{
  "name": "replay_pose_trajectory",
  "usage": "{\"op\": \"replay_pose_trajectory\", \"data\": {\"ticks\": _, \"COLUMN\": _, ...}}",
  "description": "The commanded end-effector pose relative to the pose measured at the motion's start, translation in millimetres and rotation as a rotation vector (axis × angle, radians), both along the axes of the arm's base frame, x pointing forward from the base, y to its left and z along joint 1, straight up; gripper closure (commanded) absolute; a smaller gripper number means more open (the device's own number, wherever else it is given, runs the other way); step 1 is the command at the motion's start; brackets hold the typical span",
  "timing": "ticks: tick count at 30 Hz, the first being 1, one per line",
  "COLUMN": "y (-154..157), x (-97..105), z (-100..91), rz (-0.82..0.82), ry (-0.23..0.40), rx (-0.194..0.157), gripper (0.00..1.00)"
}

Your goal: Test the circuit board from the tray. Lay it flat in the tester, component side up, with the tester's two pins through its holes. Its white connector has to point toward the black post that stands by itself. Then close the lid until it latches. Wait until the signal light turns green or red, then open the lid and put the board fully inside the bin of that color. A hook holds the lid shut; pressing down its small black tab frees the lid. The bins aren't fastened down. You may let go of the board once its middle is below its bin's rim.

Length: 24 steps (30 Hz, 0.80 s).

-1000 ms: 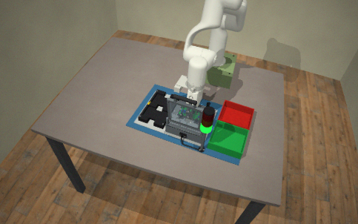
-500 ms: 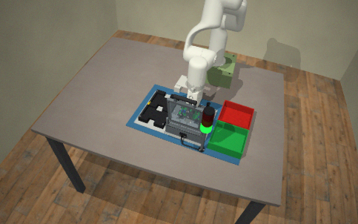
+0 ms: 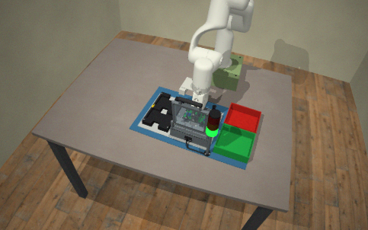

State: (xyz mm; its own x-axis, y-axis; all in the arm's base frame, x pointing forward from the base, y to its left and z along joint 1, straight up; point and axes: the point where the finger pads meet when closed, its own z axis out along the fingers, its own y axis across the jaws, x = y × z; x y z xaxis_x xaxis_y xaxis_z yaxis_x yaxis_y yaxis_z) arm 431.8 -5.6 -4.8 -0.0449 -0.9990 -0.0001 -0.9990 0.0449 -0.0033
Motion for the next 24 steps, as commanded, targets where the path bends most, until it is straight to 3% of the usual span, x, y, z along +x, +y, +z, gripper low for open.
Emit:
{"op": "replay_pose_trajectory", "data": {"ticks": 1, "y": 0.0, "x": 1.4, "z": 1.2, "rz": 0.000, "ry": -0.004, "rx": 0.000, "gripper": 0.15}}
{"op": "replay_pose_trajectory", "data": {"ticks": 24, "y": 0.0, "x": 1.4, "z": 1.2, "rz": 0.000, "ry": -0.004, "rx": 0.000, "gripper": 0.21}}
